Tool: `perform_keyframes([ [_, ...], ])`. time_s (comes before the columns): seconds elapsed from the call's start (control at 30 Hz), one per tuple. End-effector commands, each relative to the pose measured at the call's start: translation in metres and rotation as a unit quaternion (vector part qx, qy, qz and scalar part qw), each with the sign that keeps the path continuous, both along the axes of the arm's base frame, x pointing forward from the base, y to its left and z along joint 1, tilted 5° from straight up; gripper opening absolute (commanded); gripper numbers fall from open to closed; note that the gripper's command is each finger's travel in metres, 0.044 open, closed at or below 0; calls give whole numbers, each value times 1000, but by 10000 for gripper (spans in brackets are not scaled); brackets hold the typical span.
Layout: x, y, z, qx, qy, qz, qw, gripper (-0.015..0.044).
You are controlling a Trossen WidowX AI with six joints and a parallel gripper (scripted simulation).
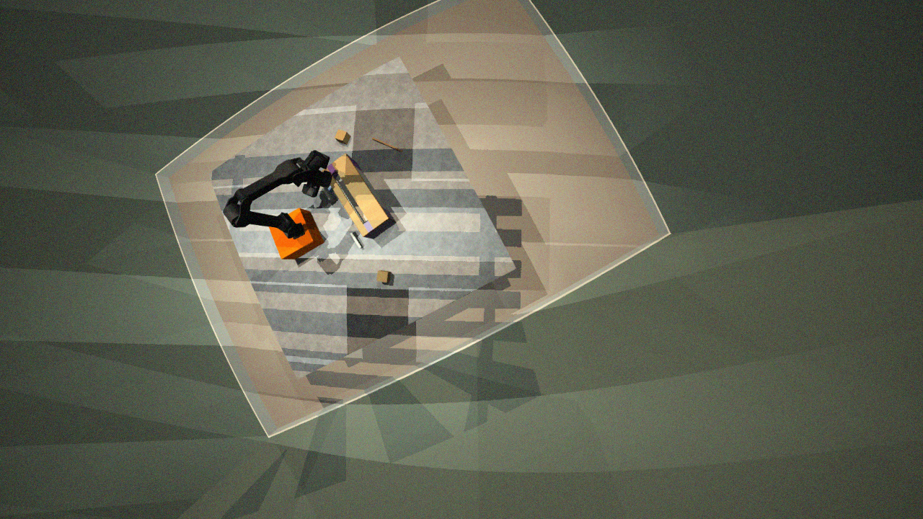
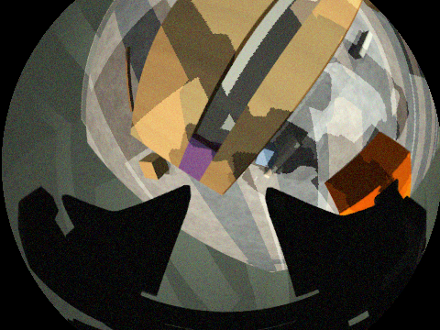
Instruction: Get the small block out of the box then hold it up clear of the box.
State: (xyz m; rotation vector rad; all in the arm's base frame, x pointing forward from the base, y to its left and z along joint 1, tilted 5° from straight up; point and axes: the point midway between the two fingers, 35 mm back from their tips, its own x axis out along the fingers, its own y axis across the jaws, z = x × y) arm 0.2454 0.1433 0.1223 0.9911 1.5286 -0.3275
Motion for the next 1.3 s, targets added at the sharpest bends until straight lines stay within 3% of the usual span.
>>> perform_keyframes([
  [0.0, -6, 3, -2, -39, -84, 174, 980, 285],
  [0.17, -14, 6, -4, -95, -187, 413, 886, 285],
  [0.37, -23, 8, -6, -155, -272, 654, 689, 285],
  [0.83, -34, 11, -7, -211, -313, 862, 339, 285],
  [1.27, -42, 12, -7, -229, -278, 932, -34, 285],
])
